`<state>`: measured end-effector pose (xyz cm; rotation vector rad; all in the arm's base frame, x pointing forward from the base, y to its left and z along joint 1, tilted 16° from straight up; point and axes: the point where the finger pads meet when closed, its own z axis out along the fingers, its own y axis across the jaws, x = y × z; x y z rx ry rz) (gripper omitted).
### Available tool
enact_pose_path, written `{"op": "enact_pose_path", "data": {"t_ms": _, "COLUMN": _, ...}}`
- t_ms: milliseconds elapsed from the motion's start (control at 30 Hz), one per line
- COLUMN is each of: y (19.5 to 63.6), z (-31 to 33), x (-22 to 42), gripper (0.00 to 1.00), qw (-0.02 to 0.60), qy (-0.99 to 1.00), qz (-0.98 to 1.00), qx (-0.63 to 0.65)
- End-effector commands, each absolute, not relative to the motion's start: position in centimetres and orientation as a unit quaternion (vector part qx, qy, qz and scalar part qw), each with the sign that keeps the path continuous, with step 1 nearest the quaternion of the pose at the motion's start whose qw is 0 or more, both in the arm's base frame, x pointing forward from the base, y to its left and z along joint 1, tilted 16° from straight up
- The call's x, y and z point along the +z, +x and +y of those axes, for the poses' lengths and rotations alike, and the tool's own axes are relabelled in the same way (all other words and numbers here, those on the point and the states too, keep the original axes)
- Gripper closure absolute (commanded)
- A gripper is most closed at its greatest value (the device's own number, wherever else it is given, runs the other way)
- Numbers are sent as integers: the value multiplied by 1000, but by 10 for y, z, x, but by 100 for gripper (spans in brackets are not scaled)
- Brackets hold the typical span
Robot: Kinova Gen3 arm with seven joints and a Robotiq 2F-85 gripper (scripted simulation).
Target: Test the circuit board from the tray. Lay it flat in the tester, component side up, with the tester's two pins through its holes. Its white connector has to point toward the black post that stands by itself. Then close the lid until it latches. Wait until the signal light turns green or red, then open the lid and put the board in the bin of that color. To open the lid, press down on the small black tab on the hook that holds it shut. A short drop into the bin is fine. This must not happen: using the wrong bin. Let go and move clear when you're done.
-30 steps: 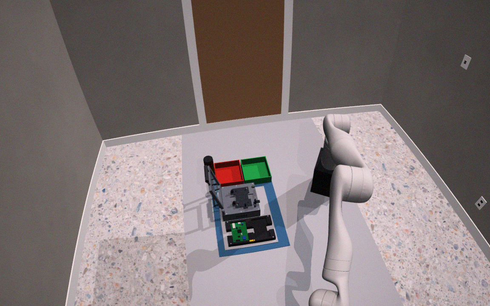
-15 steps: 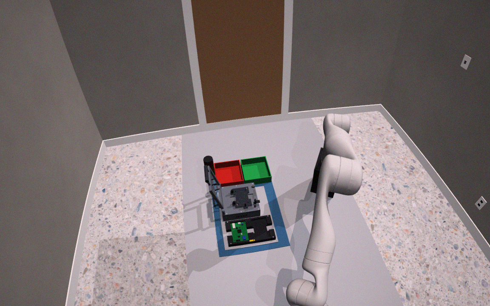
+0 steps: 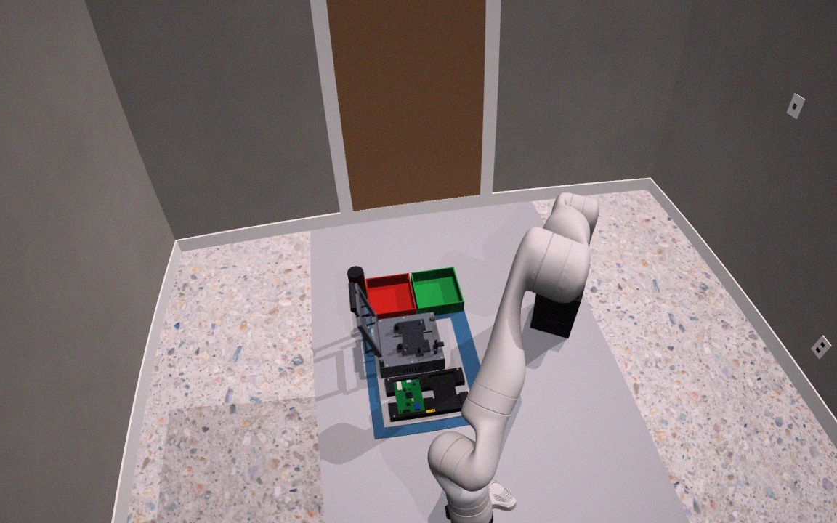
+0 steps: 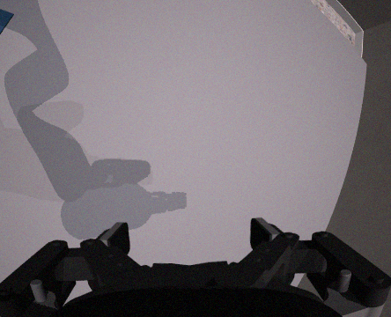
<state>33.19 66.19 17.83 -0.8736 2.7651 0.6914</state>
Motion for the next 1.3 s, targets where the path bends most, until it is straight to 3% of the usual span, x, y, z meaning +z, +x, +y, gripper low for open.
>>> {"op": "enact_pose_path", "data": {"t_ms": 0, "y": 359, "z": 638, "x": 190, "gripper": 0, "qw": 92, "qy": -297, "qz": 922, "qx": 230}}
{"op": "enact_pose_path", "data": {"t_ms": 367, "y": 427, "z": 523, "x": 198, "gripper": 0, "qw": 128, "qy": -402, "qz": 888, "qx": 185}}
{"op": "enact_pose_path", "data": {"t_ms": 667, "y": 453, "z": 444, "x": 202, "gripper": 0, "qw": 143, "qy": -472, "qz": 857, "qx": 153}}
{"op": "enact_pose_path", "data": {"t_ms": 1267, "y": 458, "z": 422, "x": 203, "gripper": 0, "qw": 146, "qy": -491, "qz": 847, "qx": 143}}
